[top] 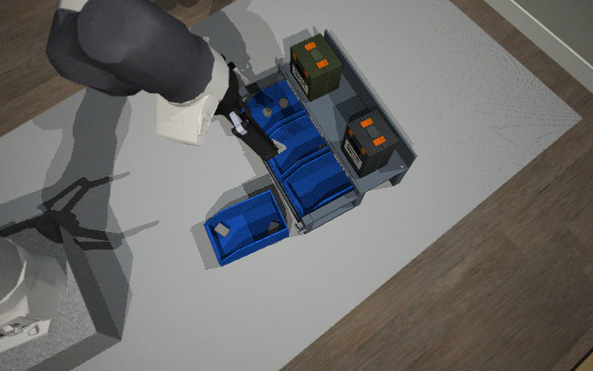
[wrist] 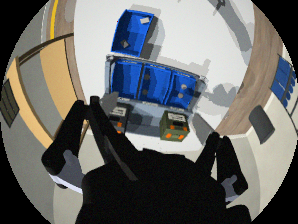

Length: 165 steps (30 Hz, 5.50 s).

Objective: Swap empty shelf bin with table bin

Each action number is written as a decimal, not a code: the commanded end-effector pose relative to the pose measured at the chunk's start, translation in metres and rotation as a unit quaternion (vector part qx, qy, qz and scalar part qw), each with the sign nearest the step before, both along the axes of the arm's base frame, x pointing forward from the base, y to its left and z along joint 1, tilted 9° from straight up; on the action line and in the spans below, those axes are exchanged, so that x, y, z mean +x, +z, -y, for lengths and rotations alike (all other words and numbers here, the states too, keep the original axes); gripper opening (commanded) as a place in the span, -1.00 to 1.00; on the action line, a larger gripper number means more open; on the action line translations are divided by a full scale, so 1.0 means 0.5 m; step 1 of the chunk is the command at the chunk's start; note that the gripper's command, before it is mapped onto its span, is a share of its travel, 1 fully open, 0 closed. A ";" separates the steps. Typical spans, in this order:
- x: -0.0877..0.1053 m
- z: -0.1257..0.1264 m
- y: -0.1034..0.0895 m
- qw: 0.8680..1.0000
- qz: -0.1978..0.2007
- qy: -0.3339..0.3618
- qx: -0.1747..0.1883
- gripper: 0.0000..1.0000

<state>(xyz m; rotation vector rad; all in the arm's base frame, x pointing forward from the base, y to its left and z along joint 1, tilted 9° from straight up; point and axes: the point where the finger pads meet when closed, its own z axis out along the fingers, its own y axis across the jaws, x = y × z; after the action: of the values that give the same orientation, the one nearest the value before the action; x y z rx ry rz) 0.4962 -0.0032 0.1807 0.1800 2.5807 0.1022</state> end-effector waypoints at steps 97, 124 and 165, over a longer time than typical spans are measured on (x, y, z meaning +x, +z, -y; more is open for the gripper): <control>0.043 0.020 -0.185 1.000 0.019 0.007 -0.018 1.00; 0.043 0.020 -0.185 1.000 0.019 0.007 -0.018 -1.00; 0.043 0.020 -0.185 1.000 0.000 0.007 -0.019 -1.00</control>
<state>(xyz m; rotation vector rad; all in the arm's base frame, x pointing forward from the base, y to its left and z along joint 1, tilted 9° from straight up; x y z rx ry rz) 0.5197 -0.0168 0.0908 0.1694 2.5568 0.0525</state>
